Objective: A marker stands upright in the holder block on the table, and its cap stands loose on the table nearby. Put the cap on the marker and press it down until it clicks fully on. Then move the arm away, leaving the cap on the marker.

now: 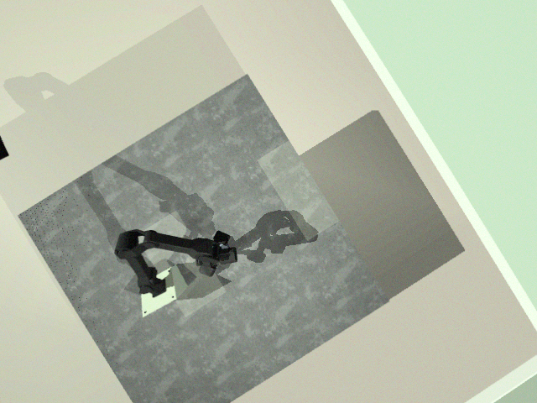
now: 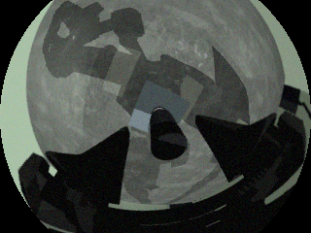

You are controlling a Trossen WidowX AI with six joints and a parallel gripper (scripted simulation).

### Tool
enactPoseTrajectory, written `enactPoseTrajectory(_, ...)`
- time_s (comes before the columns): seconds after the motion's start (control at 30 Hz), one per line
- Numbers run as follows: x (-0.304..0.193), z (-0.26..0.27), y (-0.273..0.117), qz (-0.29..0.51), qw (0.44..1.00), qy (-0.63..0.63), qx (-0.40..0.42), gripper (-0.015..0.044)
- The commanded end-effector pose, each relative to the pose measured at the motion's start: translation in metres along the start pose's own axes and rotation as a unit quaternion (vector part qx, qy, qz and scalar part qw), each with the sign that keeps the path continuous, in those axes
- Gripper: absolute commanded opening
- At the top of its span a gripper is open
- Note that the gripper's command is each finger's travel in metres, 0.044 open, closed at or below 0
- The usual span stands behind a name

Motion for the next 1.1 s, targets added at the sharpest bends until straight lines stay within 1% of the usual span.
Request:
enactPoseTrajectory(0.0, 0.000, 0.000, 0.000, 0.000, 1.000, 0.000, 0.000, 0.0440)
enactPoseTrajectory(0.07, 0.001, 0.001, -0.009, -0.001, 1.000, 0.000, 0.000, 0.0440)
enactPoseTrajectory(0.17, 0.002, 0.001, -0.053, -0.002, 1.000, 0.000, -0.001, 0.0440)
enactPoseTrajectory(0.23, 0.001, 0.000, -0.073, -0.001, 1.000, 0.000, -0.001, 0.0440)
enactPoseTrajectory(0.4, 0.001, 0.000, -0.075, -0.001, 1.000, 0.000, -0.001, 0.0440)
enactPoseTrajectory(0.47, 0.000, 0.000, -0.074, -0.001, 0.999, -0.032, -0.001, 0.0387)
enactPoseTrajectory(0.57, 0.000, 0.000, -0.072, 0.000, 0.985, -0.170, -0.001, 0.0309)
enactPoseTrajectory(0.67, 0.000, -0.001, -0.069, 0.000, 0.949, -0.314, 0.000, 0.0230)
enactPoseTrajectory(0.77, -0.001, -0.001, -0.067, 0.000, 0.896, -0.443, 0.000, 0.0151)
enactPoseTrajectory(0.83, -0.001, -0.001, -0.066, 0.000, 0.882, -0.472, 0.001, 0.0099)
enactPoseTrajectory(0.97, -0.001, -0.001, -0.066, 0.000, 0.882, -0.472, 0.001, 0.0000)
enactPoseTrajectory(1.07, -0.001, -0.001, -0.066, 0.000, 0.882, -0.472, 0.001, 0.0000)
Point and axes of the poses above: the point midway between the two fingers, 35 mm back from their tips, its own y axis out along the fingers, its own z axis across the jaws, x = y × z, the point moved 2 cm from there along -y, back along the fingers, and after that the axes turned 3 degrees about y, right-handed, at the moved point
